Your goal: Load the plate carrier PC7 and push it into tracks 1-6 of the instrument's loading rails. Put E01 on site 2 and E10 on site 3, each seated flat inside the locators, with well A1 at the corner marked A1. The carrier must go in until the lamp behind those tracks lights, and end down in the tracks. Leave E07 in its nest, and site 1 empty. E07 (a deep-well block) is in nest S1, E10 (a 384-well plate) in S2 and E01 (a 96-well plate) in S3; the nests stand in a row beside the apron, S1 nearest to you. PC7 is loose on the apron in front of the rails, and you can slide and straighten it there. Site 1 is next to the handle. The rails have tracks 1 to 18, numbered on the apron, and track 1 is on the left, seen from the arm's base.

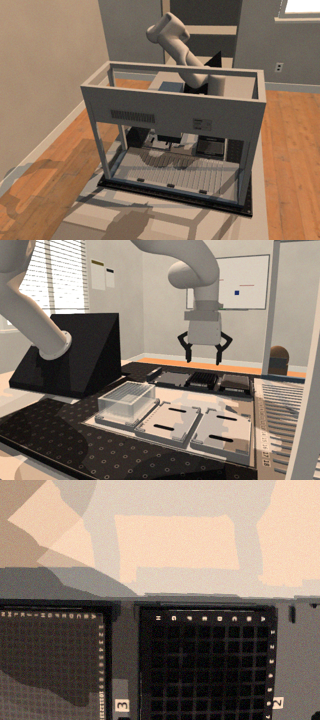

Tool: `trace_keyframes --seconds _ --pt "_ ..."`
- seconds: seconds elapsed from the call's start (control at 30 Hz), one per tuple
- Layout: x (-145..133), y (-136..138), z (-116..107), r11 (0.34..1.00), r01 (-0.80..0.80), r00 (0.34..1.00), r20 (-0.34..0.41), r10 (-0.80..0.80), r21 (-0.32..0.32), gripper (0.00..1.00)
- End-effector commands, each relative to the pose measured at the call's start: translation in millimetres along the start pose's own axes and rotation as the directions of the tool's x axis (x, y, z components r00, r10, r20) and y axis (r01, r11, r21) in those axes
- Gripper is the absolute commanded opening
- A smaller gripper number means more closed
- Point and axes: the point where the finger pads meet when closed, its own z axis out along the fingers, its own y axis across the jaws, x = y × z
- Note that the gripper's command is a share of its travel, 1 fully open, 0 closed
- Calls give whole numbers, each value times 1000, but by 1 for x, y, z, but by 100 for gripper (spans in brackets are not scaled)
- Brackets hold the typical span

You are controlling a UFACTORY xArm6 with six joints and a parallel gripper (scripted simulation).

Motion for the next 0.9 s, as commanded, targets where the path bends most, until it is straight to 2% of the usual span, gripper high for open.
trace_keyframes --seconds 0.0,0.87 --pt "0 -2 -8 1000 -1 1000 2 1 4 100" --pt "0 -2 -48 1000 -1 1000 3 1 4 100"
